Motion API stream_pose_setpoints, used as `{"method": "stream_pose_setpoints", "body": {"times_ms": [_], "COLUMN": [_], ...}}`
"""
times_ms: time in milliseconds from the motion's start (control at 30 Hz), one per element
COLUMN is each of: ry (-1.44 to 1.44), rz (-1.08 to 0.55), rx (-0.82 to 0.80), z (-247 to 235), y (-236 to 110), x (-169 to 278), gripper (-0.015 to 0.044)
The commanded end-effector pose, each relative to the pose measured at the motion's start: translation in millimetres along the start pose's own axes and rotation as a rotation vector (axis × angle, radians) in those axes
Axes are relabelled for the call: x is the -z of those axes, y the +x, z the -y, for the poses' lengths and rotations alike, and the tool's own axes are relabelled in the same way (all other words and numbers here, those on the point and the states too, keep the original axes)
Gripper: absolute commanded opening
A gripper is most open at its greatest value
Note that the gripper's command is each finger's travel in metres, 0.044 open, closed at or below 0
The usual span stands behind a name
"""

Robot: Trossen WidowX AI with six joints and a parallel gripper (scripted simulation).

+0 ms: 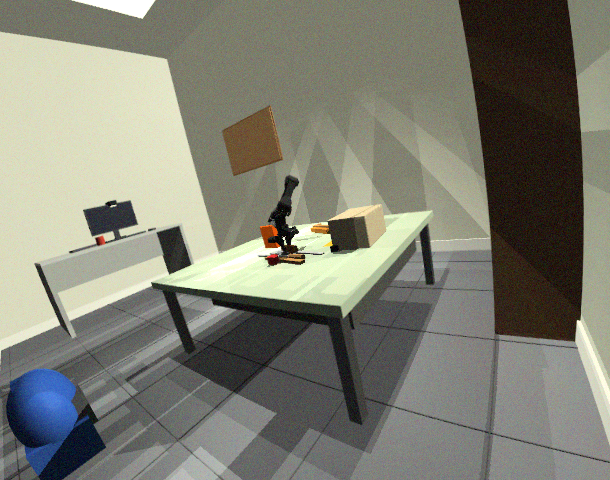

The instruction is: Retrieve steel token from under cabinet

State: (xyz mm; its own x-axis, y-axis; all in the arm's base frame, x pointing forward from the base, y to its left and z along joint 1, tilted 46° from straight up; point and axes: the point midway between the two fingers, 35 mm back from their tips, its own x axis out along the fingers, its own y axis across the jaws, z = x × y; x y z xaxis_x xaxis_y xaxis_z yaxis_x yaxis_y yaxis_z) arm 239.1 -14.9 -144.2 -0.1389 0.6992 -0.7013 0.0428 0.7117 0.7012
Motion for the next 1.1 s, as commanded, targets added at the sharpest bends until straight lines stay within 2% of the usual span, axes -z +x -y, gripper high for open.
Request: {"method": "stream_pose_setpoints", "body": {"times_ms": [0,1067], "ry": [-0.039,-0.293], "rz": [0.002,0.002], "rx": [0.003,0.003], "z": [0.6,0.2], "y": [-0.6,-0.6], "x": [-1.3,-1.4], "gripper": [0.0000,0.0000]}}
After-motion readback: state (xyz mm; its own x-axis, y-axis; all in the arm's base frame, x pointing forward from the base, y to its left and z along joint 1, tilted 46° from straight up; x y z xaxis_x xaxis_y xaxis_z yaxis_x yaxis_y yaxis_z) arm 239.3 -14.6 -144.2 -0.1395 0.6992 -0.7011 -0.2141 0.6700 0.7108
